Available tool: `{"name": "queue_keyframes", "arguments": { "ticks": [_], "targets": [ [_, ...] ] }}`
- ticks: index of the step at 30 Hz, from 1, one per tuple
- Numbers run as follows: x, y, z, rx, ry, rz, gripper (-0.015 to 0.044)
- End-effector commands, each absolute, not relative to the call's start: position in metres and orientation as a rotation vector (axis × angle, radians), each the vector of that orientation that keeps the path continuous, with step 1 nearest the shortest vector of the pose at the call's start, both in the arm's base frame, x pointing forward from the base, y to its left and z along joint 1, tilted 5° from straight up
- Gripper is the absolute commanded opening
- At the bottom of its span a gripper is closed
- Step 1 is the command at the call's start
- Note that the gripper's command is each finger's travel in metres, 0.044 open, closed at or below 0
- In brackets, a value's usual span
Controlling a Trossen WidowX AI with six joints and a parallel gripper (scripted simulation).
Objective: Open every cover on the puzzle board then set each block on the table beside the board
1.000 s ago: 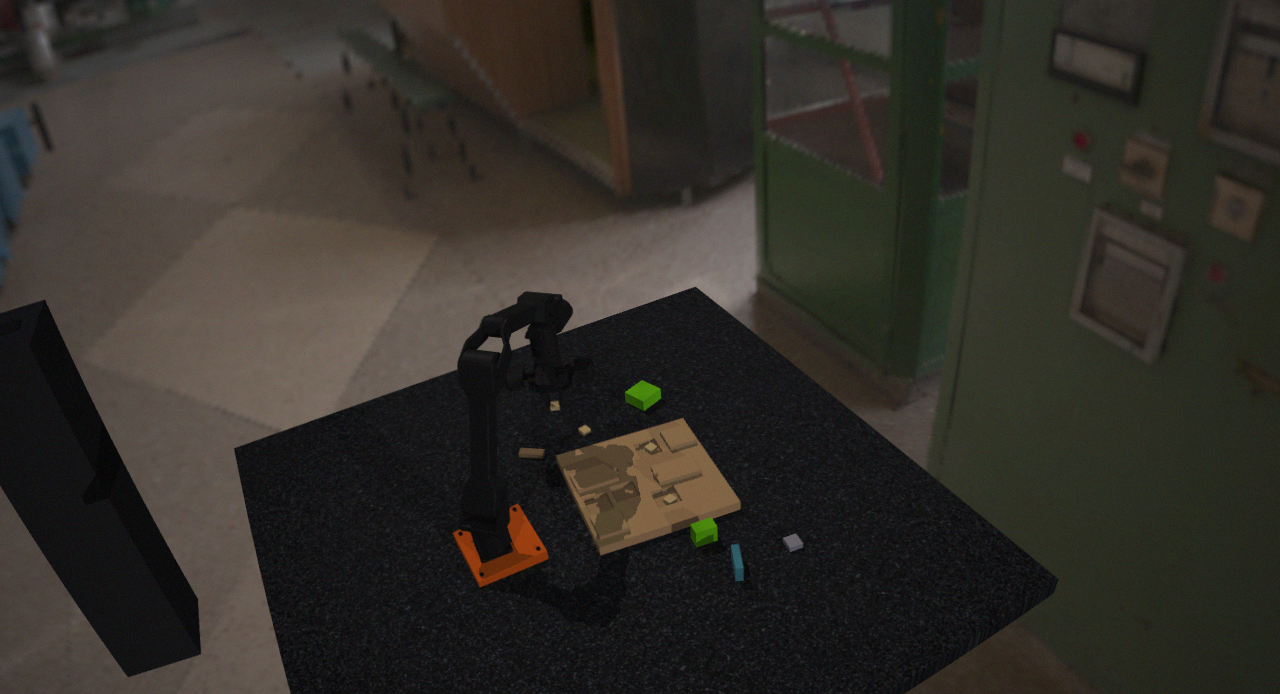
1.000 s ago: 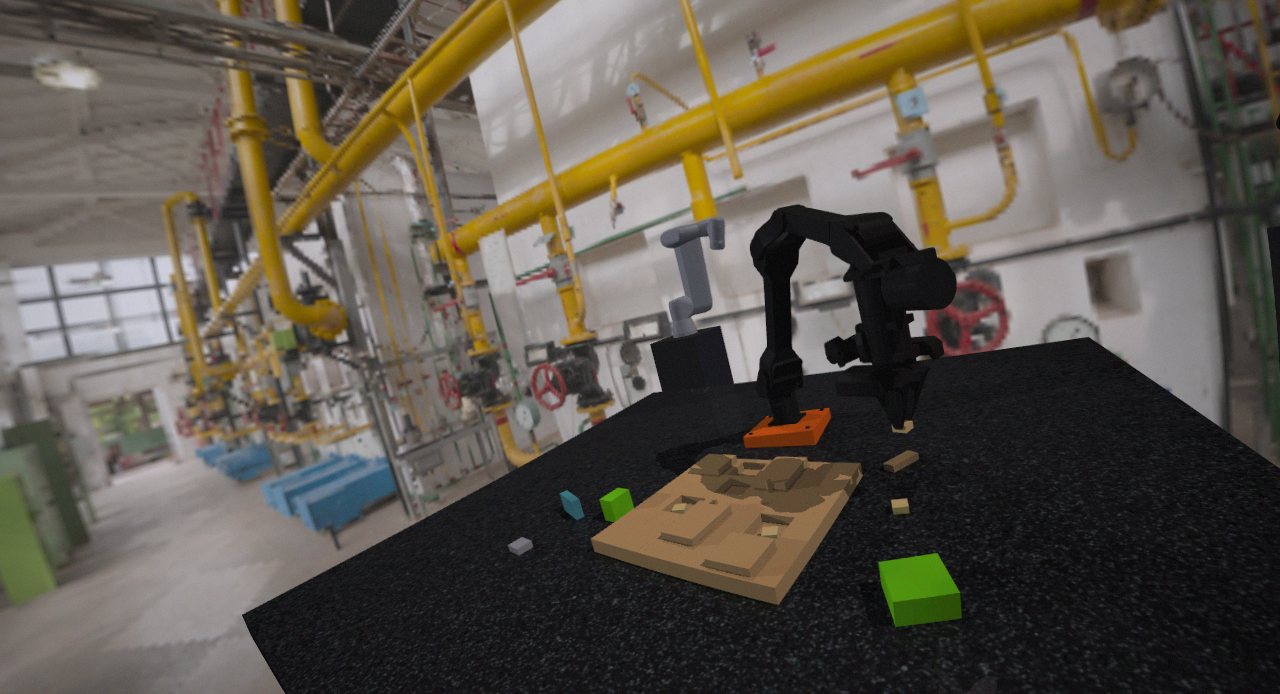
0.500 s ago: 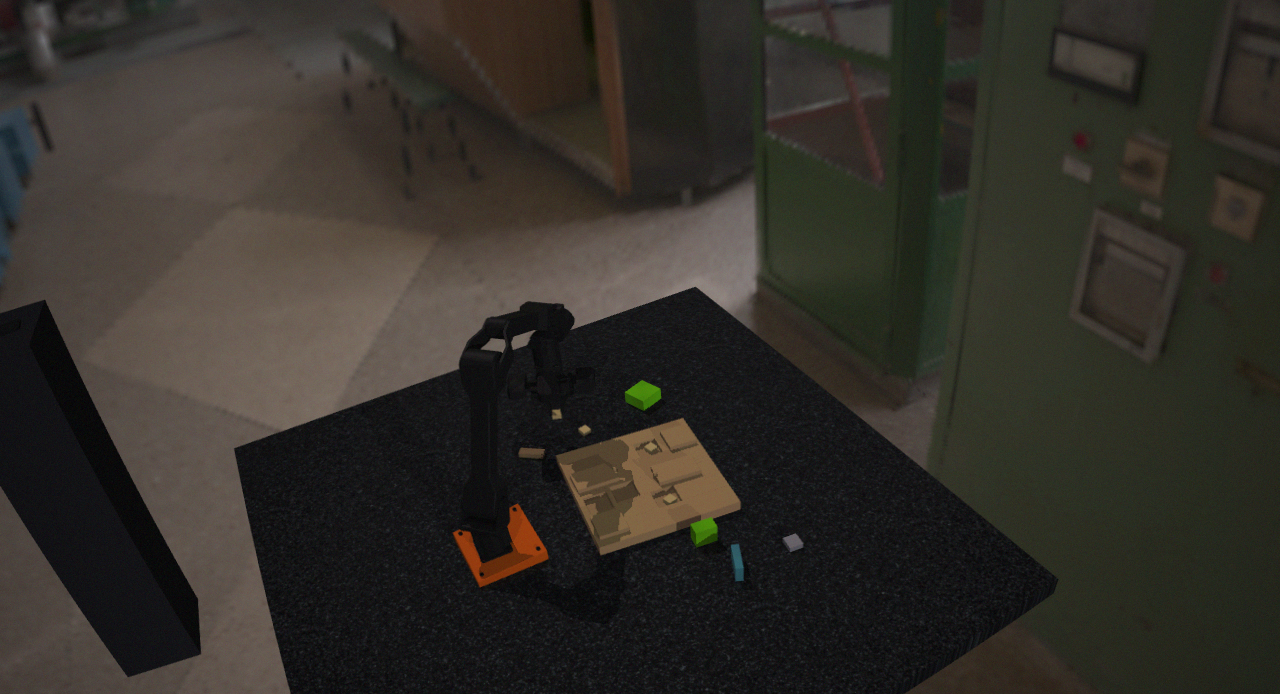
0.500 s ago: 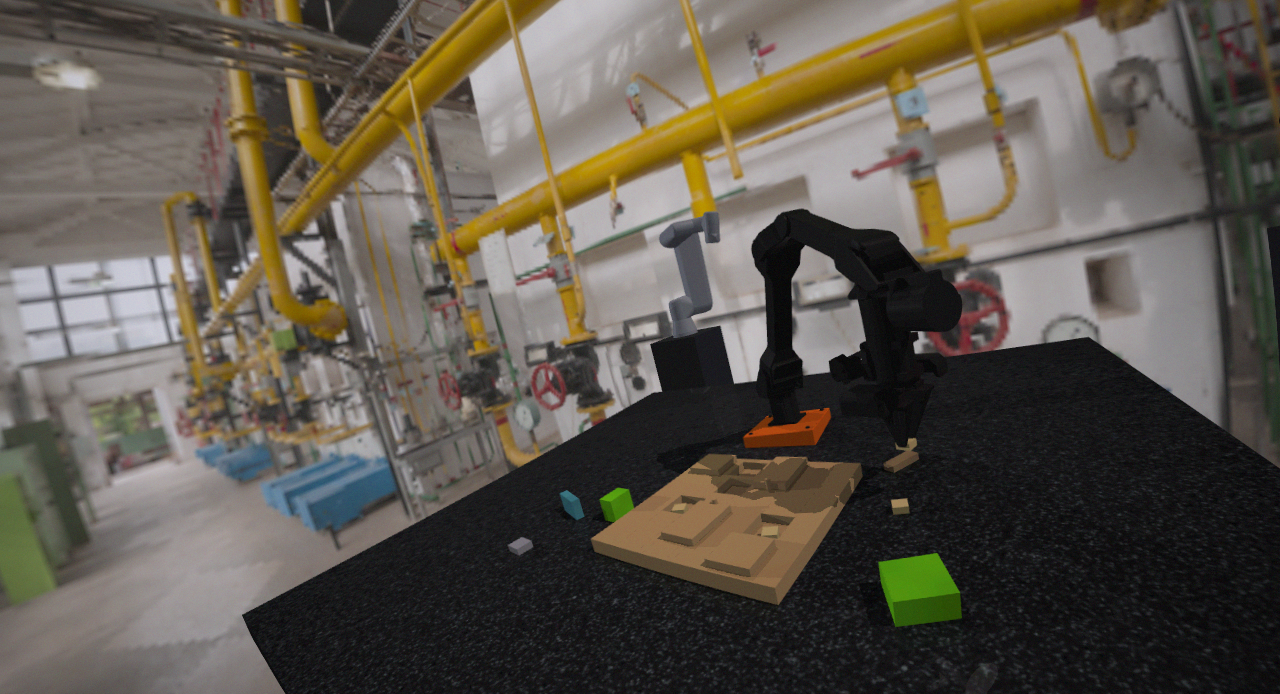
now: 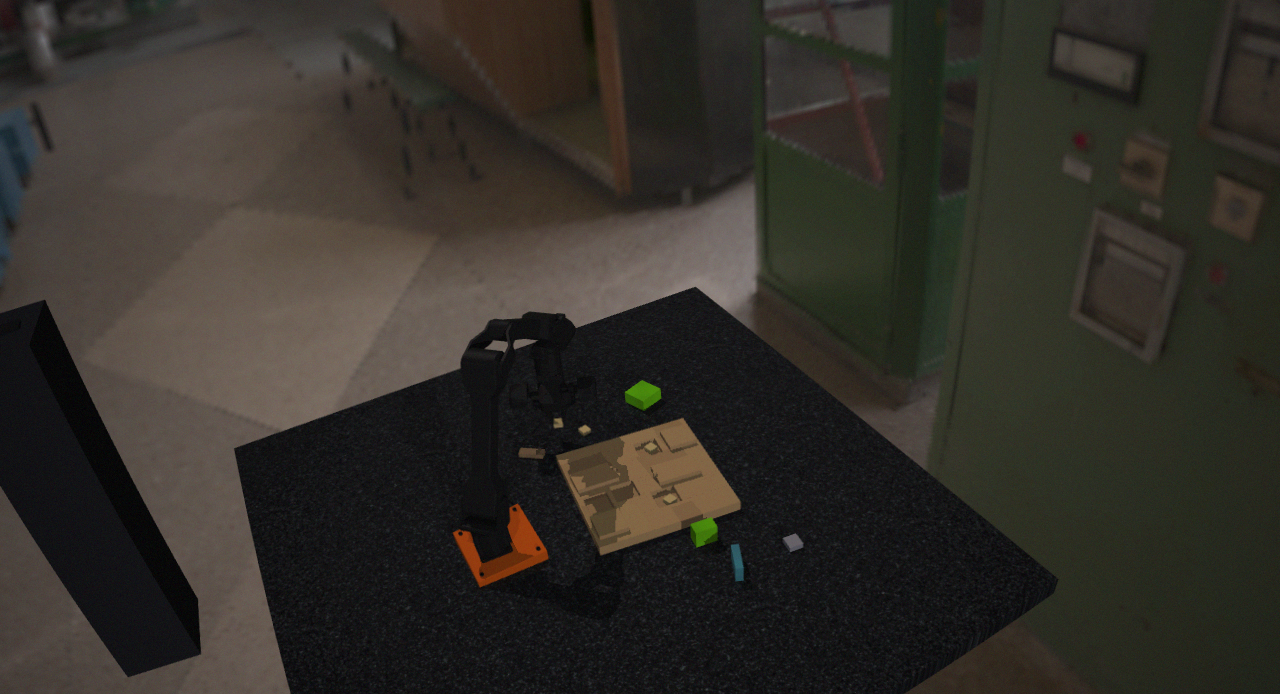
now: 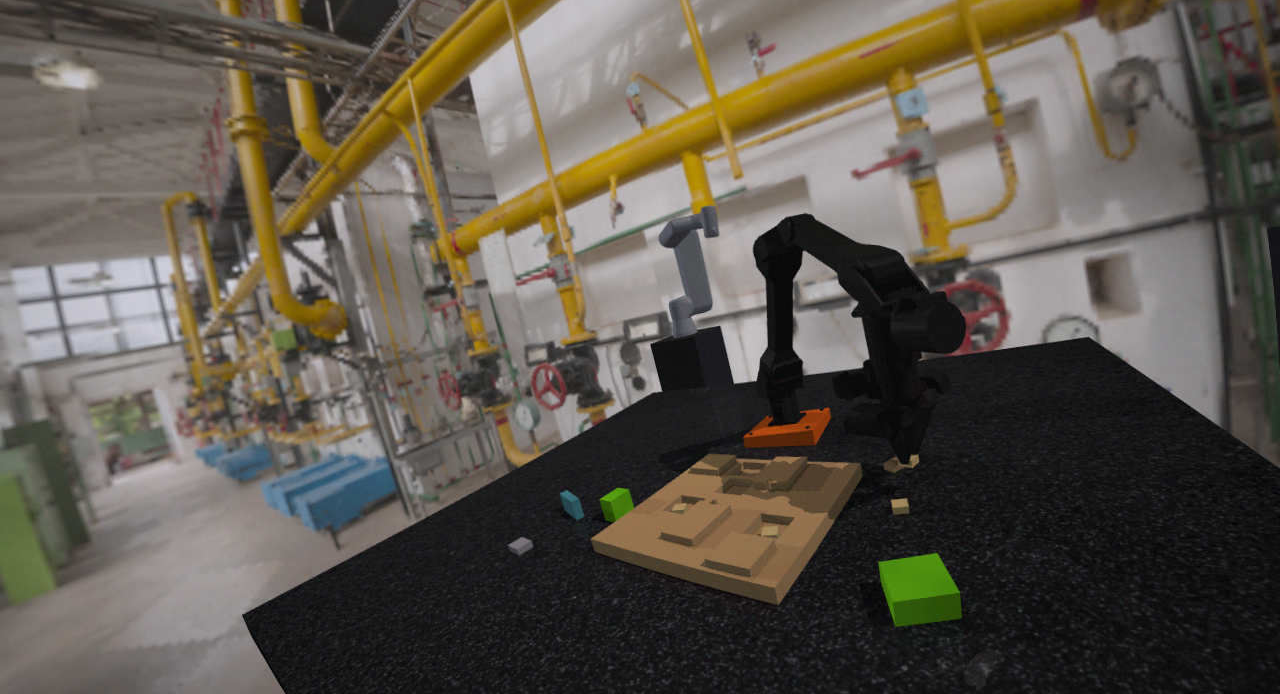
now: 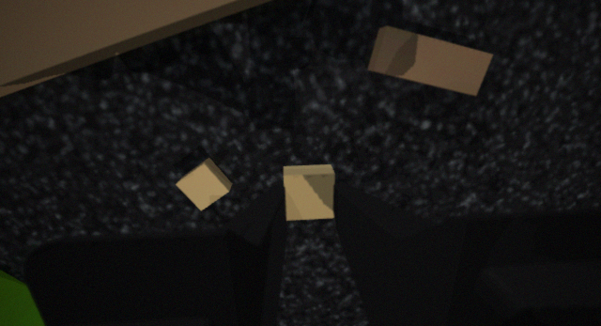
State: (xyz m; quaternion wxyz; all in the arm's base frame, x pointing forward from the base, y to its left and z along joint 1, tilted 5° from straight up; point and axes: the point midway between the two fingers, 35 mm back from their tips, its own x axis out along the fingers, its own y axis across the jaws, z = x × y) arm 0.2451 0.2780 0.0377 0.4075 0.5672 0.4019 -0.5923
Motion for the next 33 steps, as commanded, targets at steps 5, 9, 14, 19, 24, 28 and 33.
{"name": "queue_keyframes", "arguments": {
  "ticks": [5, 9, 14, 19, 24, 28, 33],
  "targets": [
    [0.242, 0.276, 0.022, 1.425, 1.012, -1.506, 0.0080],
    [0.242, 0.275, 0.015, 1.425, 1.012, -1.506, 0.0080],
    [0.241, 0.274, 0.007, 1.425, 1.012, -1.506, 0.0080],
    [0.239, 0.273, 0.000, 1.425, 1.012, -1.506, 0.0080],
    [0.239, 0.272, -0.003, 1.425, 1.012, -1.506, 0.0080],
    [0.241, 0.273, 0.000, 1.426, 1.012, -1.497, 0.0159],
    [0.241, 0.273, 0.000, 1.426, 1.012, -1.497, 0.0290]
  ]
}}
